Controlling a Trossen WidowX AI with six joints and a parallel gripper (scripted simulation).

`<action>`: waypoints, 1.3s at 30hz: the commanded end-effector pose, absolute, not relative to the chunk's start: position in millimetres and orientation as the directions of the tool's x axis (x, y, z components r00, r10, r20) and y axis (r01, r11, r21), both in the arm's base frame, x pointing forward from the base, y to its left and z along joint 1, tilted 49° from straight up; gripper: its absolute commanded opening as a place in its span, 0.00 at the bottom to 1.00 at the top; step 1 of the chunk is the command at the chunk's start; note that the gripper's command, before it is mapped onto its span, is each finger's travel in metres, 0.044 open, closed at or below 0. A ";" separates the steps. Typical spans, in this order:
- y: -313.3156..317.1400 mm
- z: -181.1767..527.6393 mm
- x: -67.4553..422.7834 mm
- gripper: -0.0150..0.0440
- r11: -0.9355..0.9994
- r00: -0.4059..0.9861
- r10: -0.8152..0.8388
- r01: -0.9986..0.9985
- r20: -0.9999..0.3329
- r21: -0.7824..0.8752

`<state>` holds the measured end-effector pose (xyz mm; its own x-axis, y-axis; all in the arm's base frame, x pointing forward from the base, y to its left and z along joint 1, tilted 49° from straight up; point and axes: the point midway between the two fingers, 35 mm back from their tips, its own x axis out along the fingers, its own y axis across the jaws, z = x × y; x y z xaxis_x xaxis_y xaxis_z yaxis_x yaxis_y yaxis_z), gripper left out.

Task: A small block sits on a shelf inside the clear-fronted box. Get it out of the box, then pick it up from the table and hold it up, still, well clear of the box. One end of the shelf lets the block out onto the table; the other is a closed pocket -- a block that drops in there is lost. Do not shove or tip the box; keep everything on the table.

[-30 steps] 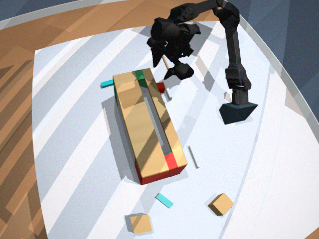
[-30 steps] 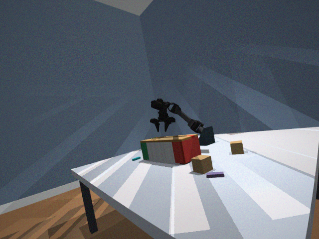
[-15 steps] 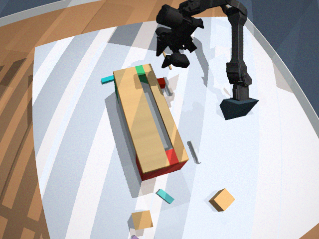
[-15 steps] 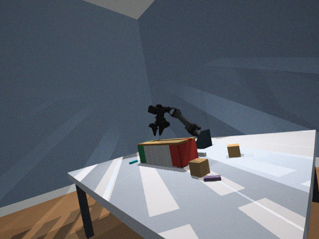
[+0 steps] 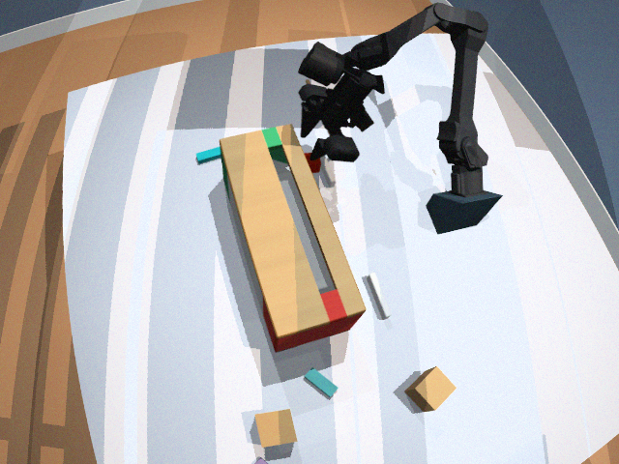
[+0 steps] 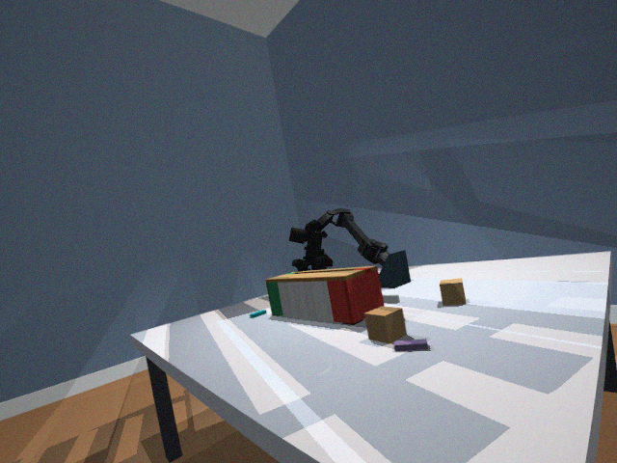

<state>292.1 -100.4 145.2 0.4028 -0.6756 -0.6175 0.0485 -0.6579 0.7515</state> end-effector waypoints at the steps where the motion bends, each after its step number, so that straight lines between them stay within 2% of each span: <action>1: -105.0 140.5 291.8 0.74 -0.659 0.408 -0.672 0.052 -0.618 0.751; 37: -148.2 104.9 291.9 0.74 -0.655 0.409 -0.675 0.051 -0.614 0.754; 39: -148.2 104.9 291.9 0.65 -0.655 0.409 -0.675 0.051 -0.614 0.754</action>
<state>292.3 -147.2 108.0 0.4065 -0.6785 -0.6118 0.0443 -0.6542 0.7550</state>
